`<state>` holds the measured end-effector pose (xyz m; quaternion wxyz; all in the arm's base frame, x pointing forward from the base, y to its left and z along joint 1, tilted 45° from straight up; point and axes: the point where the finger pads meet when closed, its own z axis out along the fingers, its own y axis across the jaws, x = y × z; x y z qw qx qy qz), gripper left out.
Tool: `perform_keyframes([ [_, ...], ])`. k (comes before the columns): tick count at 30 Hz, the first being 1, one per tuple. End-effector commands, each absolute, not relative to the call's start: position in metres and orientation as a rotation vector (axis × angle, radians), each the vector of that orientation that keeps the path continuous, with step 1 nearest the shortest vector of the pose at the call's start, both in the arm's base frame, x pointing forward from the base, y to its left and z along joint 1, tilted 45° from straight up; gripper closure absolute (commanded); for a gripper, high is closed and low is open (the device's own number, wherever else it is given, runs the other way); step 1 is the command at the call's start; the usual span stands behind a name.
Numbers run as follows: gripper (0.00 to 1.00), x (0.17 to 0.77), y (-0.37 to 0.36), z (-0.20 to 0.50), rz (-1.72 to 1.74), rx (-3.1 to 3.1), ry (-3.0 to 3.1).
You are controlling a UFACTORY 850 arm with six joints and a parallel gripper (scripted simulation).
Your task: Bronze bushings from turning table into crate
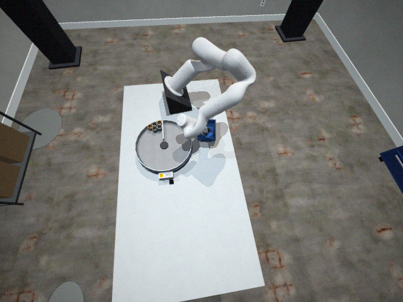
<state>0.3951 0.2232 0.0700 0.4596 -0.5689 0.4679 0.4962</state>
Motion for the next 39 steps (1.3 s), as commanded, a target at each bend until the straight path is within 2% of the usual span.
perform_keyframes([
  [1,1.0,0.3957,0.2229,0.0702,1.22,-1.4,1.151],
  [10,1.0,0.3957,0.2229,0.0702,1.22,-1.4,1.151],
  [11,0.88,0.3957,0.2229,0.0702,1.22,-1.4,1.151],
  [39,0.88,0.3957,0.2229,0.0702,1.22,-1.4,1.151],
])
